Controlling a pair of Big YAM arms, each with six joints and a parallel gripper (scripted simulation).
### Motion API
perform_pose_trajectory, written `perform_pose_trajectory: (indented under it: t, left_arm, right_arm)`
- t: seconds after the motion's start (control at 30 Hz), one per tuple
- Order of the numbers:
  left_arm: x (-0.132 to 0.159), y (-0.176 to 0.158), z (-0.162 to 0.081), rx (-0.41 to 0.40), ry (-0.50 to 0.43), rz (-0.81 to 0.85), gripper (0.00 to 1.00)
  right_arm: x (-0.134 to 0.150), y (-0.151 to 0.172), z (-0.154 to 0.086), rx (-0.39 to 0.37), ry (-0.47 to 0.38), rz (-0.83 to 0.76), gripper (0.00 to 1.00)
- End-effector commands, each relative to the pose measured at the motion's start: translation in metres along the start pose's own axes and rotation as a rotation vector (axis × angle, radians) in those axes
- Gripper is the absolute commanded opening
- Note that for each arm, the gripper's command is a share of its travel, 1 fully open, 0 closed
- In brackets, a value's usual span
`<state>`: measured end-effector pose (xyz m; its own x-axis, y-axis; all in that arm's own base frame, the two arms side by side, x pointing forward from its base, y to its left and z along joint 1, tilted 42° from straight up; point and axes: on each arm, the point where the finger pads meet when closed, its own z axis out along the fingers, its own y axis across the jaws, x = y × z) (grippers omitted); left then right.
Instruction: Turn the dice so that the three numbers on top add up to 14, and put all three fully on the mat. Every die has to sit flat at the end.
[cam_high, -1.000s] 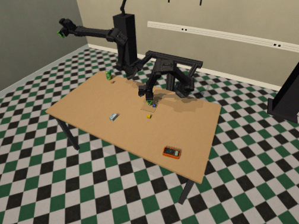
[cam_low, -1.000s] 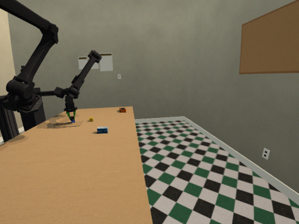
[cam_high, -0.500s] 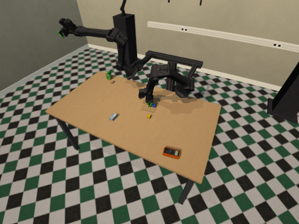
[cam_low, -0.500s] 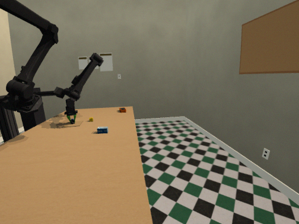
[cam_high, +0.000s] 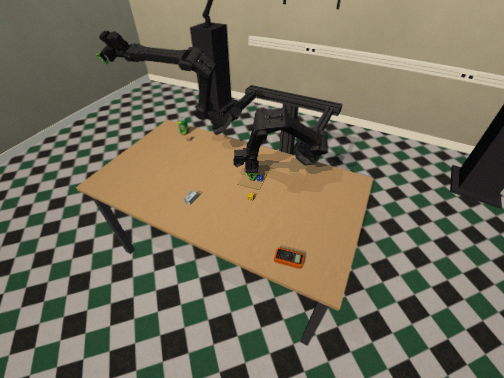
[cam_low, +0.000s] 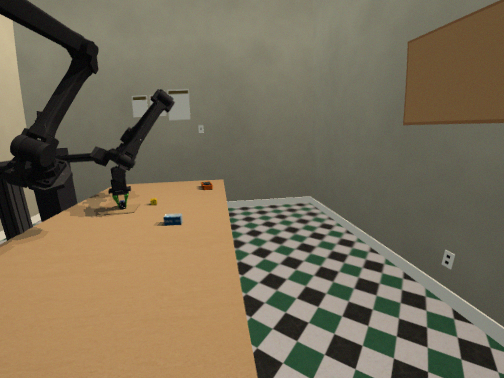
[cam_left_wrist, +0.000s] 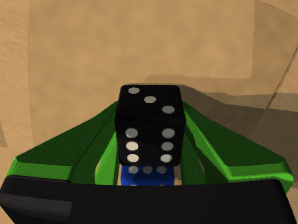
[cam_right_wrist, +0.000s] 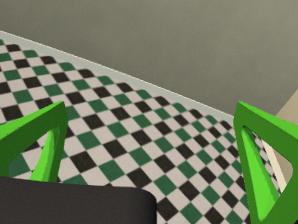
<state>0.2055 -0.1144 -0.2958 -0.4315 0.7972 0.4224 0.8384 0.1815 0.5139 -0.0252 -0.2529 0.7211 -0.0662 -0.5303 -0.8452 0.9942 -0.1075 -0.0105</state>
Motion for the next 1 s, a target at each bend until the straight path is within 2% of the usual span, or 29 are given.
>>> perform_pose_trajectory:
  t: [0.0, 0.97]
  left_arm:
    - [-0.0166, 0.0048, -0.0082, -0.013, -0.045, -0.003, 0.26]
    - [-0.0179, 0.0071, -0.0076, -0.010, -0.041, -0.012, 0.26]
  right_arm:
    - [-0.0219, -0.0029, -0.0091, 0.006, -0.053, 0.008, 1.00]
    - [-0.0219, -0.0029, -0.0091, 0.006, -0.053, 0.008, 1.00]
